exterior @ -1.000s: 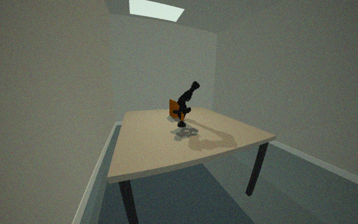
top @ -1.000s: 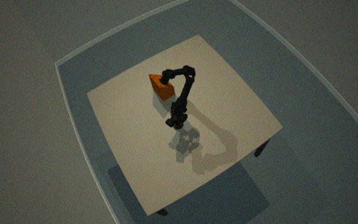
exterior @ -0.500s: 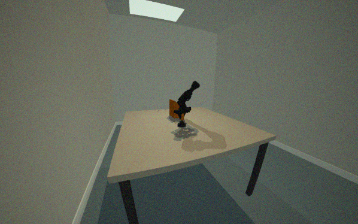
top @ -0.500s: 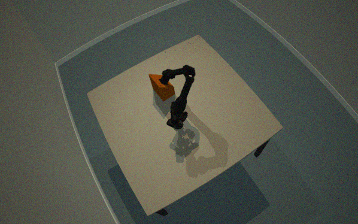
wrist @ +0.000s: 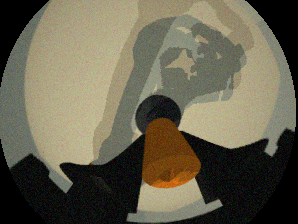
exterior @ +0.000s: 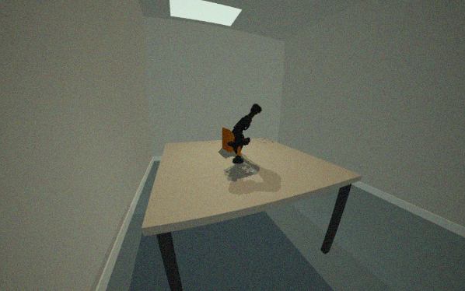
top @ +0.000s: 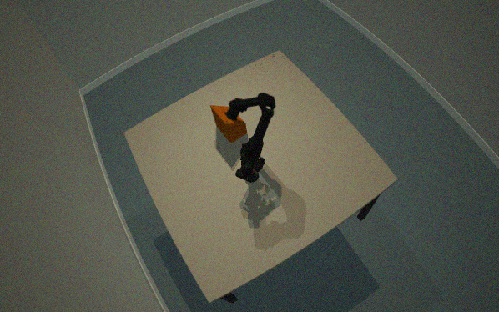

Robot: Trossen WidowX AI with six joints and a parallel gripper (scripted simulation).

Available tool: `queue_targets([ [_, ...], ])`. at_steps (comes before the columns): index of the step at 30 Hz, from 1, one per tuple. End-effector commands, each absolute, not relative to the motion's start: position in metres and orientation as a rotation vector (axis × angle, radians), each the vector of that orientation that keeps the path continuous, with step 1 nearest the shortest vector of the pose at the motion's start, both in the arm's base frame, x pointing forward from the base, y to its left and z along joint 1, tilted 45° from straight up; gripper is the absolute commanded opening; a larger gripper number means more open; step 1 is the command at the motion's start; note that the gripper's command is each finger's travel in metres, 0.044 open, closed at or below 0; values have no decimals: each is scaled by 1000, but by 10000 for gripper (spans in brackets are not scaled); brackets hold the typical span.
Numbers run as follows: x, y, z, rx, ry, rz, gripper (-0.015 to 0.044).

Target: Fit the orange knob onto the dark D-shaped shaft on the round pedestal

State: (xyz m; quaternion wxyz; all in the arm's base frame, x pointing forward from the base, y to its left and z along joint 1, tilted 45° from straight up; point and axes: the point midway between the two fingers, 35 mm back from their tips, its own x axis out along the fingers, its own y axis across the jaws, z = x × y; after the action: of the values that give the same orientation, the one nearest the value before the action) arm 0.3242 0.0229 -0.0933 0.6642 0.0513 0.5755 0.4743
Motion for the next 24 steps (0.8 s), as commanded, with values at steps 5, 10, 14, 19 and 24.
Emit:
queue_targets([
  [5,326,23,-94,107,1293,1073,0],
  [10,327,21,-90,107,1293,1073,0],
  [14,328,20,-89,66,1263,1107,0],
  [19,332,21,-88,-51,1173,1202,0],
  [24,333,22,-89,-51,1173,1202,0],
])
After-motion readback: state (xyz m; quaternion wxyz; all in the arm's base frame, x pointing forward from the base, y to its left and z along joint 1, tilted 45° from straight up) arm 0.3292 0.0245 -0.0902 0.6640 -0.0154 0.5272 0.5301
